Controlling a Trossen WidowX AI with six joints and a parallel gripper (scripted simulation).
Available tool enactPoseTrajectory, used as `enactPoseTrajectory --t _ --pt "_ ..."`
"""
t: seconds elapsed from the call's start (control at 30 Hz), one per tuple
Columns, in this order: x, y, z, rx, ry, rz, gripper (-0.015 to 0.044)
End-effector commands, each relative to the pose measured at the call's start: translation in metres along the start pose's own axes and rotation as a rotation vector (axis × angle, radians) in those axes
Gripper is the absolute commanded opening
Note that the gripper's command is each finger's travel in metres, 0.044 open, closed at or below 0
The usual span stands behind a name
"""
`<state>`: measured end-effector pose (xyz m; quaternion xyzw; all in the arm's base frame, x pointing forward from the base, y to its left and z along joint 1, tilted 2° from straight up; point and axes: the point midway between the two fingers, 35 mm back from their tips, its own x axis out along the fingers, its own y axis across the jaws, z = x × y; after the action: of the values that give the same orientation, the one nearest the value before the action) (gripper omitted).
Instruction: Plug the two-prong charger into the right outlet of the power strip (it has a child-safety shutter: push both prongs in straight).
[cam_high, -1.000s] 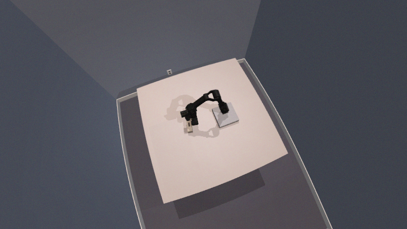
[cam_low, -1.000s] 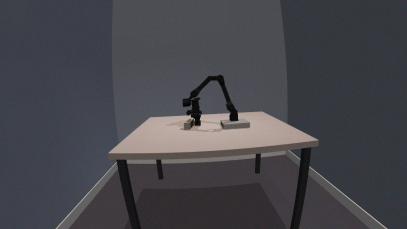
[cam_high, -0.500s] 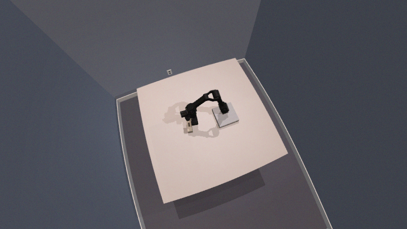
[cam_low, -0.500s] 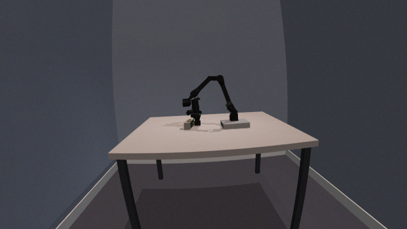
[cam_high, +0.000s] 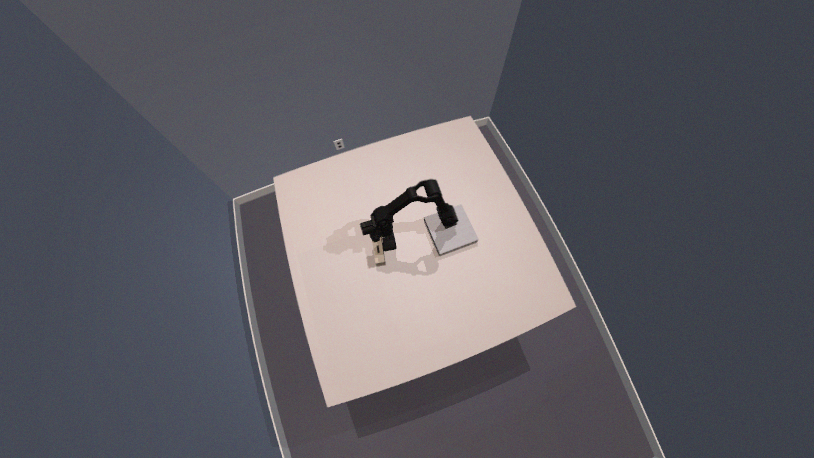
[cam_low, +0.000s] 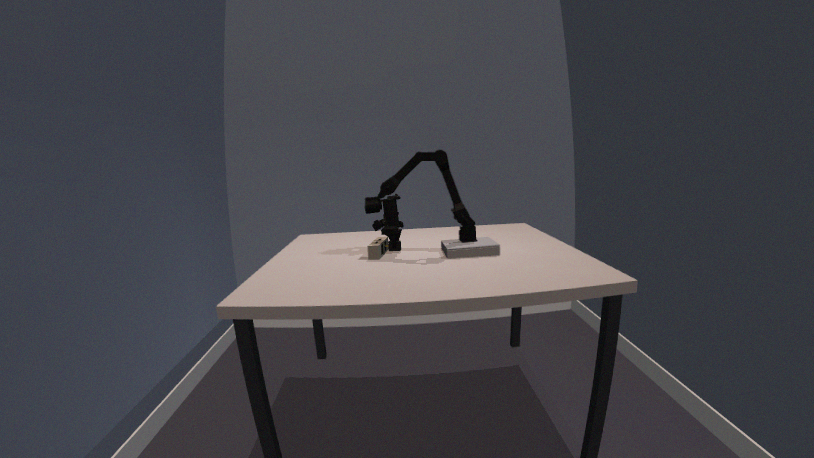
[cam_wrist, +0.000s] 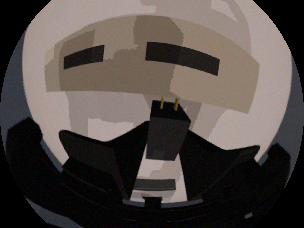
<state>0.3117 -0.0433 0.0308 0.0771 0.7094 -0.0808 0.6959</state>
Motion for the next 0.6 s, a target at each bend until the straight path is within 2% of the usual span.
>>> enactPoseTrajectory --t 0.0,0.57 --pt "-0.0003 -0.0006 0.0000 -0.004 -0.001 -0.004 0.0000" --pt "-0.0006 -0.0006 0.0036 -0.004 -0.001 -0.004 0.0000"
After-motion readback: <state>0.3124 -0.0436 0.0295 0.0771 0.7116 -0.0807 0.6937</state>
